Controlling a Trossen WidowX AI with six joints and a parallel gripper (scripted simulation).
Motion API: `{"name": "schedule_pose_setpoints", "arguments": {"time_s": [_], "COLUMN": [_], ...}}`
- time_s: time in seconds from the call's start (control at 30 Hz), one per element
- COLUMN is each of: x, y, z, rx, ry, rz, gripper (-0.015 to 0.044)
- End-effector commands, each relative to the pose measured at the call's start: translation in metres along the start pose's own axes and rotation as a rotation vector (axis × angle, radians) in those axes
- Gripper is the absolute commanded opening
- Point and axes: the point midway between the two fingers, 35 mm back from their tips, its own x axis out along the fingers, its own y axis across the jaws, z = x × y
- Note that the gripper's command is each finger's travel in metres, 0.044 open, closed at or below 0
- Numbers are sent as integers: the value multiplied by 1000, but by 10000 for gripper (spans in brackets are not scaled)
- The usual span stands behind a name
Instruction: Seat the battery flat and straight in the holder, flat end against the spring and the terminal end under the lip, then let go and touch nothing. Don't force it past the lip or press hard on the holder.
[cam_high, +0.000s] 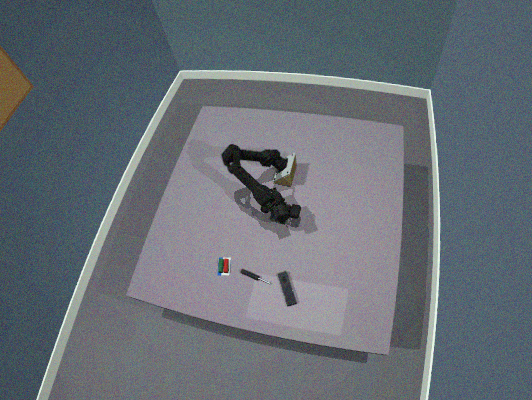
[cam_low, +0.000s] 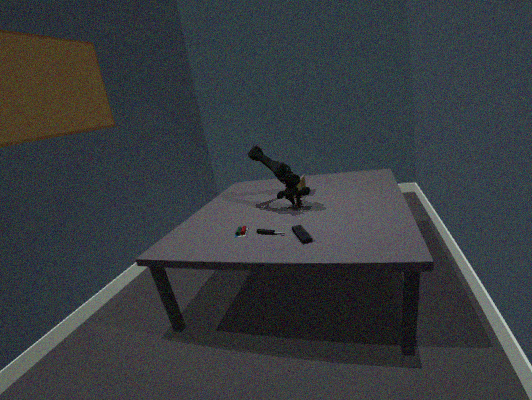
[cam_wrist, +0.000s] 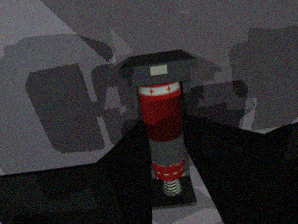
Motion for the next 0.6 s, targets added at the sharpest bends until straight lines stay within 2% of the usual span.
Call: {"name": "schedule_pose_setpoints", "arguments": {"time_s": [0.0, 0.03, 0.17, 0.57], "x": [0, 0, 0, -15], "y": [-1, -1, -1, 1], "z": [1, 1, 1, 0], "rx": [0, 0, 0, 2], "ry": [-3, -3, -3, 0], "rz": [0, 0, 0, 3], "gripper": [67, 67, 169, 169]}}
